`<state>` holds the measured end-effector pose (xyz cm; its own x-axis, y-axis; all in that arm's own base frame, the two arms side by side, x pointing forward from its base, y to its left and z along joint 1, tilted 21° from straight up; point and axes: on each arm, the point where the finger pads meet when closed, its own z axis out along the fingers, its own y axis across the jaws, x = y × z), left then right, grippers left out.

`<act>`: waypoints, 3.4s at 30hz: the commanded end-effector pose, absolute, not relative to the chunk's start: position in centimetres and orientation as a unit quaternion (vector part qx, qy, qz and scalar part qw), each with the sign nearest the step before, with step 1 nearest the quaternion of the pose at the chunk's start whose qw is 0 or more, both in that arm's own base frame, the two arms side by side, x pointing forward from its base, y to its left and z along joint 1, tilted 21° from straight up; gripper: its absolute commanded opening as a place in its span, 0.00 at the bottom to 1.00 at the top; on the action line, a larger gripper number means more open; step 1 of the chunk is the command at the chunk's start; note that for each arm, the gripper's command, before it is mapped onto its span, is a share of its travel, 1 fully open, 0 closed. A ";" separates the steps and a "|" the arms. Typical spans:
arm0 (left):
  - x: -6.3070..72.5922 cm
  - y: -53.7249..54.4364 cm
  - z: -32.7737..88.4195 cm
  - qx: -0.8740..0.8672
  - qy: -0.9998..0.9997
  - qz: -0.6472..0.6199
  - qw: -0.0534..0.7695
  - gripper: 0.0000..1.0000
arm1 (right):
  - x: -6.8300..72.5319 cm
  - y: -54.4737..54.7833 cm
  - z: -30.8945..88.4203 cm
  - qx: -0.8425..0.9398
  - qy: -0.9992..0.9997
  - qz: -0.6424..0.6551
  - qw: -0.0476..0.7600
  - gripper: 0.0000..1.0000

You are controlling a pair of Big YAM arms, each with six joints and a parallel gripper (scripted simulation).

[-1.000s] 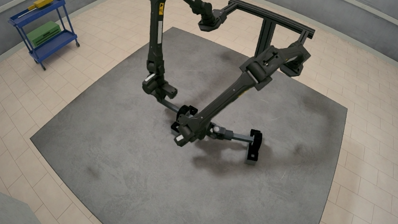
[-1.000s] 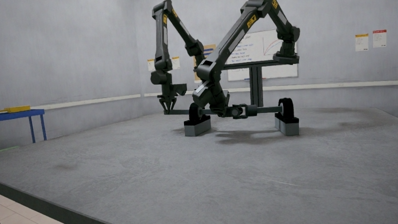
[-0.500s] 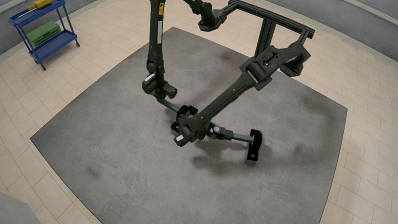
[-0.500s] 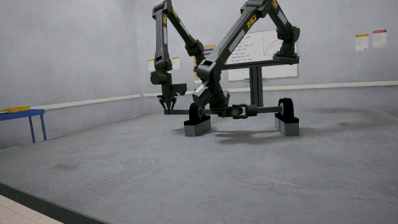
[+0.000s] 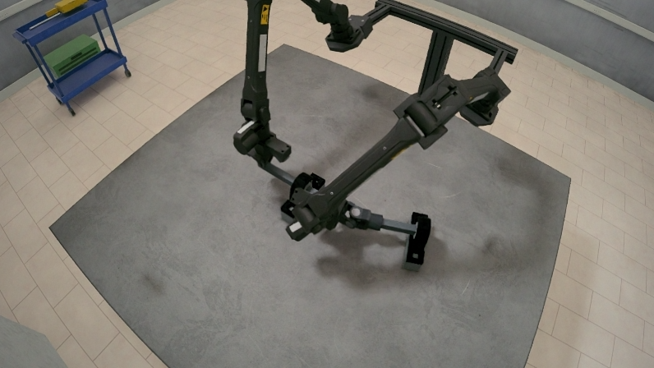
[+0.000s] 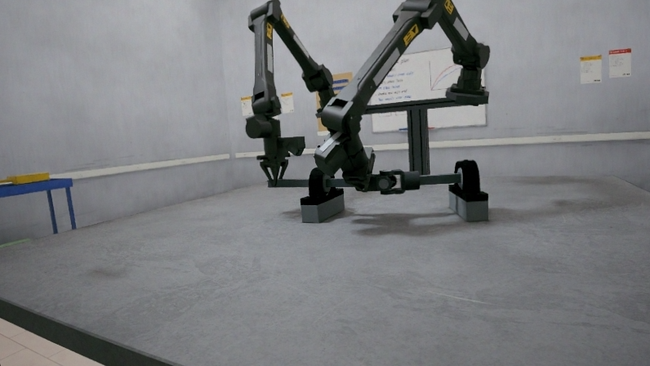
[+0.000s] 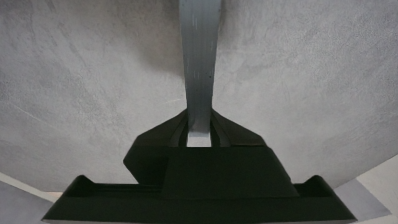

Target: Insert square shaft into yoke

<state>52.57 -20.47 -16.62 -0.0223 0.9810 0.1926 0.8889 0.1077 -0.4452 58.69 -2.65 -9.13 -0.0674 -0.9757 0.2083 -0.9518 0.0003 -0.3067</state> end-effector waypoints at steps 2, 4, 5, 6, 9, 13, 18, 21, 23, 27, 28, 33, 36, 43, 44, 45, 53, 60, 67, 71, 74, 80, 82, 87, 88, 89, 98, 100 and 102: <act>53.8 -20.5 -15.6 -0.650 -0.722 0.100 0.215 0.47 | 58.7 -1.3 -9.9 -0.685 0.706 -0.175 0.028 0.18; 53.0 -20.9 -15.8 -0.657 -0.713 0.101 0.222 0.47 | 58.7 -1.1 -10.0 -0.685 0.706 -0.175 0.027 0.18; 53.0 -20.9 -15.8 -0.657 -0.713 0.101 0.222 0.47 | 58.7 -1.0 -10.0 -0.685 0.706 -0.175 0.027 0.18; 53.0 -20.9 -15.8 -0.657 -0.713 0.101 0.222 0.47 | 58.7 -0.9 -10.0 -0.685 0.706 -0.175 0.027 0.18; 53.0 -20.9 -15.8 -0.657 -0.713 0.101 0.222 0.47 | 58.7 -0.6 -10.1 -0.685 0.706 -0.175 0.027 0.18; 53.0 -20.9 -15.8 -0.657 -0.713 0.101 0.222 0.47 | 58.8 -0.3 -10.1 -0.685 0.706 -0.175 0.027 0.18; 53.0 -20.9 -15.8 -0.657 -0.713 0.101 0.222 0.47 | 58.8 0.1 -10.2 -0.685 0.706 -0.175 0.027 0.18; 53.0 -20.9 -15.8 -0.657 -0.713 0.101 0.222 0.47 | 58.8 0.3 -10.3 -0.689 0.702 -0.175 0.026 0.18; 53.0 -20.9 -15.8 -0.657 -0.713 0.101 0.222 0.47 | 58.8 0.5 -10.3 -0.689 0.702 -0.175 0.026 0.18; 53.0 -20.9 -15.8 -0.657 -0.713 0.101 0.222 0.47 | 58.8 0.9 -10.4 -0.689 0.702 -0.175 0.026 0.18; 53.0 -20.9 -15.8 -0.657 -0.713 0.101 0.222 0.47 | 58.8 1.0 -10.4 -0.689 0.702 -0.175 0.026 0.18; 53.0 -20.9 -15.8 -0.657 -0.713 0.101 0.222 0.47 | 58.8 1.3 -10.5 -0.689 0.702 -0.175 0.026 0.18; 53.0 -20.9 -15.8 -0.657 -0.713 0.101 0.222 0.47 | 58.9 1.6 -10.5 -0.689 0.702 -0.175 0.026 0.18; 53.0 -20.9 -15.8 -0.657 -0.713 0.101 0.222 0.47 | 58.9 2.3 -10.7 -0.689 0.702 -0.175 0.026 0.18; 53.0 -20.9 -15.8 -0.657 -0.713 0.101 0.222 0.47 | 58.9 2.4 -10.7 -0.689 0.702 -0.175 0.026 0.18; 53.0 -20.9 -15.8 -0.657 -0.713 0.101 0.222 0.47 | 58.9 2.5 -10.7 -0.689 0.702 -0.175 0.026 0.18; 53.0 -20.9 -15.8 -0.657 -0.713 0.101 0.222 0.47 | 58.9 3.1 -10.9 -0.689 0.702 -0.176 0.026 0.18; 53.0 -20.9 -15.8 -0.657 -0.713 0.101 0.222 0.47 | 59.0 3.8 -11.0 -0.689 0.702 -0.176 0.026 0.18; 53.0 -20.9 -15.8 -0.657 -0.713 0.101 0.222 0.47 | 59.0 4.2 -11.1 -0.689 0.702 -0.176 0.026 0.18; 53.0 -20.9 -15.8 -0.657 -0.713 0.101 0.222 0.47 | 59.0 4.4 -11.1 -0.689 0.702 -0.176 0.026 0.18; 53.0 -20.9 -15.8 -0.657 -0.713 0.101 0.222 0.47 | 59.0 4.6 -11.2 -0.689 0.702 -0.176 0.026 0.18; 53.0 -20.9 -15.8 -0.657 -0.713 0.101 0.222 0.47 | 59.0 4.7 -11.2 -0.689 0.702 -0.176 0.026 0.18; 53.0 -20.9 -15.8 -0.657 -0.713 0.101 0.222 0.47 | 59.0 4.7 -11.2 -0.689 0.702 -0.176 0.026 0.18; 53.0 -20.9 -15.8 -0.657 -0.713 0.101 0.222 0.47 | 59.0 4.8 -11.2 -0.689 0.702 -0.176 0.026 0.18; 53.0 -20.9 -15.8 -0.657 -0.713 0.101 0.222 0.47 | 59.0 4.9 -11.2 -0.689 0.702 -0.176 0.026 0.18; 53.0 -20.9 -15.8 -0.657 -0.713 0.101 0.222 0.47 | 59.0 4.9 -11.2 -0.689 0.702 -0.176 0.026 0.18; 53.0 -20.9 -15.8 -0.657 -0.713 0.101 0.222 0.47 | 58.5 1.1 -10.2 -0.680 0.710 -0.177 0.028 0.18; 53.0 -20.9 -15.8 -0.657 -0.713 0.101 0.222 0.47 | 58.5 1.4 -10.2 -0.681 0.710 -0.177 0.029 0.18; 53.0 -20.9 -15.8 -0.657 -0.713 0.101 0.222 0.47 | 58.5 1.4 -10.2 -0.681 0.710 -0.177 0.029 0.18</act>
<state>52.57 -20.47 -16.62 -0.0224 0.9810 0.1927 0.8889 0.1077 -0.4452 58.99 1.72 -10.04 -0.0678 -0.9756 0.2088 -0.9541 0.0022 -0.2996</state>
